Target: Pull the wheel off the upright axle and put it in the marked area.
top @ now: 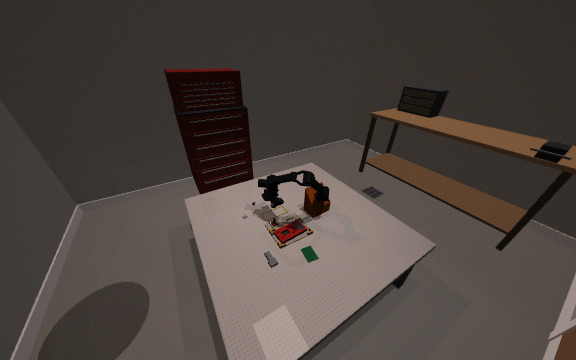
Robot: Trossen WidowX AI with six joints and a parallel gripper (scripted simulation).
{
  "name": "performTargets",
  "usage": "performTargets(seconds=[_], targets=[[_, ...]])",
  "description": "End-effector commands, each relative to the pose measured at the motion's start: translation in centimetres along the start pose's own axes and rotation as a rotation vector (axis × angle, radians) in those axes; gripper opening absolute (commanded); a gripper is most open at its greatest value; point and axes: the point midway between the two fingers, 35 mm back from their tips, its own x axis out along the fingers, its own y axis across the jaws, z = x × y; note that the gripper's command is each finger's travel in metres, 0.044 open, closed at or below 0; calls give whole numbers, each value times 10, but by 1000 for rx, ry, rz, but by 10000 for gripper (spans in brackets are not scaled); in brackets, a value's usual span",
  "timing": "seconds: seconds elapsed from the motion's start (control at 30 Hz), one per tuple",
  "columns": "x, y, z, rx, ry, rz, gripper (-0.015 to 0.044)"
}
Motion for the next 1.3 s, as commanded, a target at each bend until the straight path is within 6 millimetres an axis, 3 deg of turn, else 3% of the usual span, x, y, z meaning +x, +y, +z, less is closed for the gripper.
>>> performTargets(seconds=[0.0,0.2,0.43,0.77,0.83,1.03,1.17,1.2,1.27], targets=[[29,1,-3,13,11,13,0],[68,3,-6,12,11,17,0],[72,4,-7,12,11,18,0],[68,4,-5,3,16,13,263],[62,4,-5,4,15,13,300],[10,2,-5,12,12,14,300],[8,2,-5,12,12,15,300],[16,1,-7,23,8,19,326],[5,6,-20,23,9,16,379]])
